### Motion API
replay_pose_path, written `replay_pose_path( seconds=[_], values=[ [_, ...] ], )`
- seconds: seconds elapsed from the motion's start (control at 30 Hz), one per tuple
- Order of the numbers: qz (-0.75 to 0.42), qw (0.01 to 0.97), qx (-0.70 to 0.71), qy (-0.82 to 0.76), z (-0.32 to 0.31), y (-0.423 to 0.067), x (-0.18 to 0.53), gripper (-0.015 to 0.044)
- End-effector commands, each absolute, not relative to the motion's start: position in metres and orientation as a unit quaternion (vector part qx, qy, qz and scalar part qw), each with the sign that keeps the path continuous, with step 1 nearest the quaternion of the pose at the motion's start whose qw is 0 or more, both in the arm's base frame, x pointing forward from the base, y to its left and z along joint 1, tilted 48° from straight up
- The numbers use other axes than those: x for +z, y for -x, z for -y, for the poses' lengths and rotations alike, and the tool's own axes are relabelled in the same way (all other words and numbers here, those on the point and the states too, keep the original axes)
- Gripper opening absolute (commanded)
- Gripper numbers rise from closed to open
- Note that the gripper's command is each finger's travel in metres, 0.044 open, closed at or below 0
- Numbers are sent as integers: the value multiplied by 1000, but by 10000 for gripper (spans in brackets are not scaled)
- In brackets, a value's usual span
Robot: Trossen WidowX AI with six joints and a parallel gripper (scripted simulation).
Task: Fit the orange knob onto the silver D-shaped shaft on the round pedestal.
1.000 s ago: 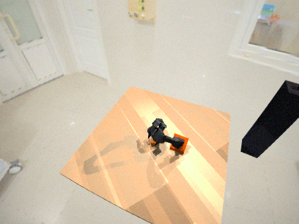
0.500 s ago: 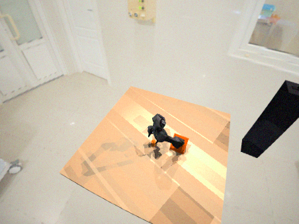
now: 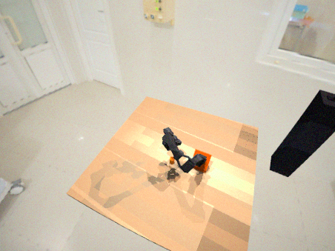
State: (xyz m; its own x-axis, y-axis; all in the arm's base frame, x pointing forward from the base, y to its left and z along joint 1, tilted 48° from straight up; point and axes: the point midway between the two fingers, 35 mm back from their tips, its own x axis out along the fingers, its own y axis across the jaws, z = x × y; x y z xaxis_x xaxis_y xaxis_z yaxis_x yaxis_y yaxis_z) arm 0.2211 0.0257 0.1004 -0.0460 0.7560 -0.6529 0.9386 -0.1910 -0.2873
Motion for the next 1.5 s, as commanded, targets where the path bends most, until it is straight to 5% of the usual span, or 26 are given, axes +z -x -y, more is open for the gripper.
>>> replay_pose_path(
  seconds=[0.0, 0.23, 0.53, 1.47],
  values=[
    [-616, 133, -380, -677, -23, -222, 100, 440],
    [-626, 152, -362, -673, -22, -223, 98, 440],
    [-715, 384, -112, -574, -22, -223, 98, 440],
    [-715, 388, -107, -571, -62, -220, 63, 440]
  ],
)
